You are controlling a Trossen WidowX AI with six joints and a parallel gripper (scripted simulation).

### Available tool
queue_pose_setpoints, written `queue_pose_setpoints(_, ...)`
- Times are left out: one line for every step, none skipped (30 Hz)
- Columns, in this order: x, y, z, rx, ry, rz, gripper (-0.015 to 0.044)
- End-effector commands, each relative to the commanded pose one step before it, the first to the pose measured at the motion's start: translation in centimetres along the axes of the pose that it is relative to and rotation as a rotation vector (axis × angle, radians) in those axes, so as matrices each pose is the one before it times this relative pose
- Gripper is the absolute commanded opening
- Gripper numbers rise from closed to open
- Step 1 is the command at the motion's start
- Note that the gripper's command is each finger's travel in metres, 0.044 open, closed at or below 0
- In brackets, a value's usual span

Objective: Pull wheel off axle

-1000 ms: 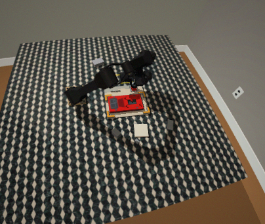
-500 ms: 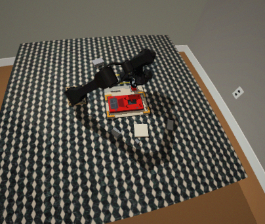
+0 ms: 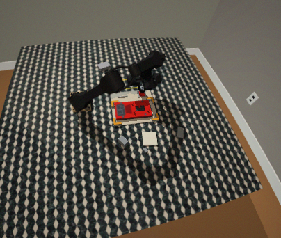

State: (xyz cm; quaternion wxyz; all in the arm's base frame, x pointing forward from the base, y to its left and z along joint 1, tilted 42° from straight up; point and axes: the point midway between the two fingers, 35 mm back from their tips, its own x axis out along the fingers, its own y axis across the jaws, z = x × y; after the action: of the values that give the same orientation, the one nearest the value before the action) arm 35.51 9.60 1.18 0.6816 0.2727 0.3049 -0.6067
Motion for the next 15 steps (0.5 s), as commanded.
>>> queue_pose_setpoints(-0.613,0.167,-0.06,0.0039,0.00317,0.01122,0.0)
queue_pose_setpoints(-0.033,-0.001,0.0,-0.0001,0.0,0.00009,0.0)
queue_pose_setpoints(-0.033,-0.001,0.0,-0.0001,0.0,0.00009,0.0)
queue_pose_setpoints(-0.033,-0.001,0.0,-0.0001,0.0,0.00009,0.0)
queue_pose_setpoints(-0.033,-0.001,0.0,-0.0001,0.0,0.00009,0.0)
queue_pose_setpoints(-0.033,-0.001,0.0,-0.0001,0.0,0.00009,0.0)
queue_pose_setpoints(-0.033,-0.001,0.0,-0.0001,0.0,0.00009,0.0)
queue_pose_setpoints(-0.033,-0.001,0.0,-0.0001,0.0,0.00009,0.0)
queue_pose_setpoints(-0.033,-0.001,0.0,-0.0001,0.0,0.00009,0.0)
queue_pose_setpoints(-0.033,-0.001,0.0,-0.0001,0.0,0.00009,0.0)
queue_pose_setpoints(-0.033,-0.001,0.0,-0.0001,0.0,0.00009,0.0)
queue_pose_setpoints(-0.033,-0.001,0.0,-0.0001,0.0,0.00009,0.0)
queue_pose_setpoints(-0.033,-0.001,0.0,-0.0001,0.0,0.00009,0.0)
queue_pose_setpoints(-0.033,-0.001,0.0,-0.0001,0.0,0.00009,0.0)
queue_pose_setpoints(-0.033,-0.001,0.0,-0.0001,0.0,0.00009,0.0)
